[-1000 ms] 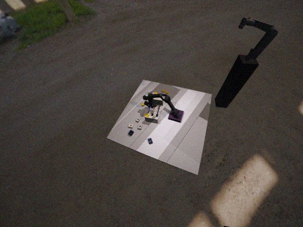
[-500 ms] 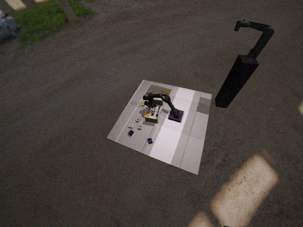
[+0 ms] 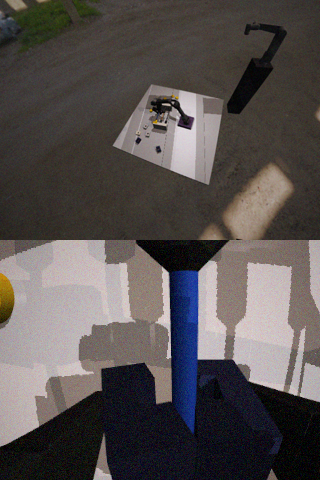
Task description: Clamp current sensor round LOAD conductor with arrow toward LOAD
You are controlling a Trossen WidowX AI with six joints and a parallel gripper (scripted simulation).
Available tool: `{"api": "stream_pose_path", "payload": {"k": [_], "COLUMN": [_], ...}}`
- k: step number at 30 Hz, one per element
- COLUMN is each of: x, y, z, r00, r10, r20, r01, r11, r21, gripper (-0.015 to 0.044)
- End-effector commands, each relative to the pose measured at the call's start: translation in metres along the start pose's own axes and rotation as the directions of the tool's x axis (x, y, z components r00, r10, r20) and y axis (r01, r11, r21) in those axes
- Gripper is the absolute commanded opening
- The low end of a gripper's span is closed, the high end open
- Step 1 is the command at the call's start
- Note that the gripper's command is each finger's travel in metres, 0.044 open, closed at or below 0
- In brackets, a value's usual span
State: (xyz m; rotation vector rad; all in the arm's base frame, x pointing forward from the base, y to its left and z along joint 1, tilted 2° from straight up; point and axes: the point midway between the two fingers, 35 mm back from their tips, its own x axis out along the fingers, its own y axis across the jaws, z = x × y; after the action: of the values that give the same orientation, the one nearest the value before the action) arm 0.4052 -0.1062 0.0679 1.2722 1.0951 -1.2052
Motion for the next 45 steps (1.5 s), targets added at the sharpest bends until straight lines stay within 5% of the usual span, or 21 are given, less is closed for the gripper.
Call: {"api": "stream_pose_path", "payload": {"k": [1,12,25,45], "x": [-0.001,-0.001,-0.014,-0.015], "y": [0.0,0.0,0.001,0.001], "z": [0.0,0.0,0.0,0.0], "r00": [1.0,1.0,0.981,0.981], "r10": [0.001,0.008,0.194,0.196], "r20": [0.0,0.0,0.004,0.004], "r01": [-0.001,-0.008,-0.194,-0.196], "r11": [1.0,1.0,0.981,0.981], "r21": [0.0,0.0,0.003,0.003], "gripper": [0.0,0.0,0.0,0.0]}}
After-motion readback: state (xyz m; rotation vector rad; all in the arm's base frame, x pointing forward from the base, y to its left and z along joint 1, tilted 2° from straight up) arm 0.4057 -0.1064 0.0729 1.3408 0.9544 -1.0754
